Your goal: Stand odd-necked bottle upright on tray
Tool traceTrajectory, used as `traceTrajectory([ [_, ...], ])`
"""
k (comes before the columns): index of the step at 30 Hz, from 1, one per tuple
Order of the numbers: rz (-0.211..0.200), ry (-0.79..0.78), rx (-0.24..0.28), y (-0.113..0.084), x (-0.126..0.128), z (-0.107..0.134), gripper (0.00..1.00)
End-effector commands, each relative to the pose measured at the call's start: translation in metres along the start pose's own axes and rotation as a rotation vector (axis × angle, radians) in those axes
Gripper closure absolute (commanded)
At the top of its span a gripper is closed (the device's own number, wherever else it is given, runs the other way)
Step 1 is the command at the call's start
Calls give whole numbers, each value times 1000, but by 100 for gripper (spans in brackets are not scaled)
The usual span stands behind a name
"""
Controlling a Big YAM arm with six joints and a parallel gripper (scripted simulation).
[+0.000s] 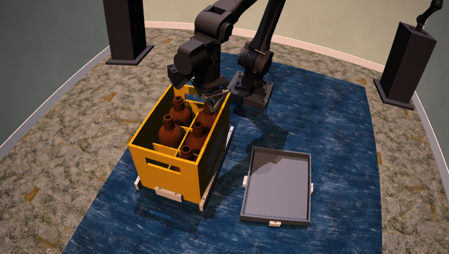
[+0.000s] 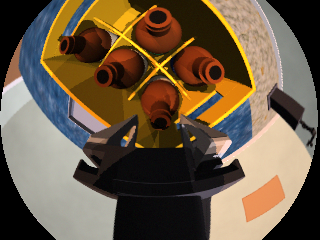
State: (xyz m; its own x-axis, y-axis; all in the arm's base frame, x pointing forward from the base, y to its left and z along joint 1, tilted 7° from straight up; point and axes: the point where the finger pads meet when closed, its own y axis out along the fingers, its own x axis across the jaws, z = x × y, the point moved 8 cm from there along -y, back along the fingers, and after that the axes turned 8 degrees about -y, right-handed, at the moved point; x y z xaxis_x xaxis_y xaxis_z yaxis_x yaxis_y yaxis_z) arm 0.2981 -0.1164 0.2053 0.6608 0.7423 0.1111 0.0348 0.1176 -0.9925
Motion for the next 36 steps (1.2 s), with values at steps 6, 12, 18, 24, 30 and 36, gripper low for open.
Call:
traceTrajectory([
  [6,-13,-8,-46,-41,3,-11,39],
  [12,-7,-8,-28,-57,3,-12,39],
  [18,-6,-4,-29,-70,1,-11,39],
  [24,-10,-8,-41,-89,2,-9,39],
  [30,1,-7,-4,-82,1,-5,39],
  [36,-5,-7,-25,-89,2,-9,39],
])
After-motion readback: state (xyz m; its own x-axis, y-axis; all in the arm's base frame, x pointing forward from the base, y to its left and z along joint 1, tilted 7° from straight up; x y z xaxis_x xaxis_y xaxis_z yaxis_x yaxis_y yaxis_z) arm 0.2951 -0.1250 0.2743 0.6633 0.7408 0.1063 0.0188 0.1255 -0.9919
